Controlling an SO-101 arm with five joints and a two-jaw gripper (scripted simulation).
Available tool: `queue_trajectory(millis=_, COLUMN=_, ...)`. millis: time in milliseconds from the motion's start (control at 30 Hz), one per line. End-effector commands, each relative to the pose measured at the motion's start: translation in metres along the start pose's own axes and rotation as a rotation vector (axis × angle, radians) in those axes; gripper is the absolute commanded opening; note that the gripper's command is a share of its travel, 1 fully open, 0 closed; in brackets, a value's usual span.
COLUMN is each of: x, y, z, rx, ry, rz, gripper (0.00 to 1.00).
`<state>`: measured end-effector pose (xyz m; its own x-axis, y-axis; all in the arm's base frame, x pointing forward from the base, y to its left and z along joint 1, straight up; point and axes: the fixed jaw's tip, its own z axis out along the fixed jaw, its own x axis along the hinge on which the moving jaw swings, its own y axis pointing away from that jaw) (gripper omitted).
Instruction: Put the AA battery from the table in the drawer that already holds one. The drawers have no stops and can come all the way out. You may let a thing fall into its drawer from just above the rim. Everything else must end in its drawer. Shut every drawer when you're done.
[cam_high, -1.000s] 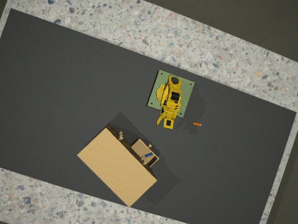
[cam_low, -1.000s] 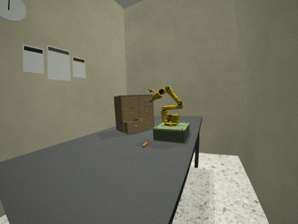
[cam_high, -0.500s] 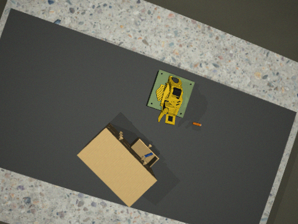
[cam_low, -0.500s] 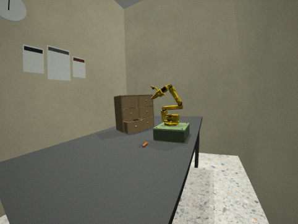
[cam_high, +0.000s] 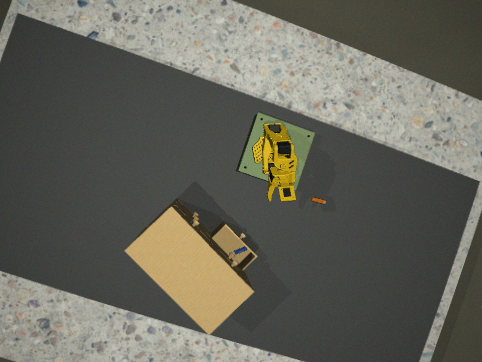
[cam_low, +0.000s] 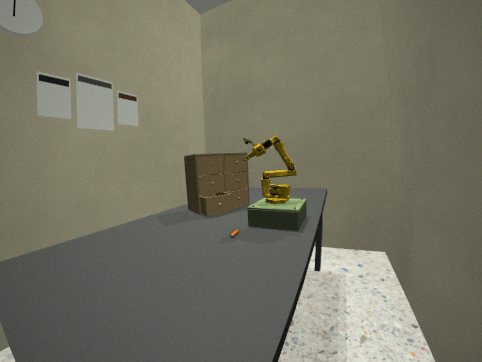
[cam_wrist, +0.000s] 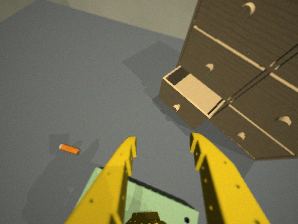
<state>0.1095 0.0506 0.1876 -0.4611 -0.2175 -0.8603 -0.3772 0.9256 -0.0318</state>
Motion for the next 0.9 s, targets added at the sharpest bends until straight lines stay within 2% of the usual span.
queue_trajectory(millis=0, x=-0.001, y=0.017, z=-0.003, rx=-0.121, ry=-0.012, rz=-0.067, gripper=0.21)
queue_trajectory(millis=33, x=0.0, y=0.02, z=-0.004, rx=-0.149, ry=-0.013, rz=-0.083, gripper=0.21)
queue_trajectory(millis=100, x=0.0, y=0.02, z=-0.004, rx=-0.149, ry=-0.013, rz=-0.083, gripper=0.21)
queue_trajectory(millis=333, x=0.004, y=0.046, z=-0.012, rx=-0.346, ry=-0.02, rz=-0.199, gripper=0.21)
queue_trajectory(millis=600, x=0.012, y=0.073, z=-0.027, rx=-0.572, ry=-0.027, rz=-0.331, gripper=0.21)
queue_trajectory(millis=667, x=0.012, y=0.073, z=-0.027, rx=-0.572, ry=-0.027, rz=-0.331, gripper=0.21)
queue_trajectory(millis=867, x=0.02, y=0.089, z=-0.042, rx=-0.742, ry=-0.033, rz=-0.431, gripper=0.21)
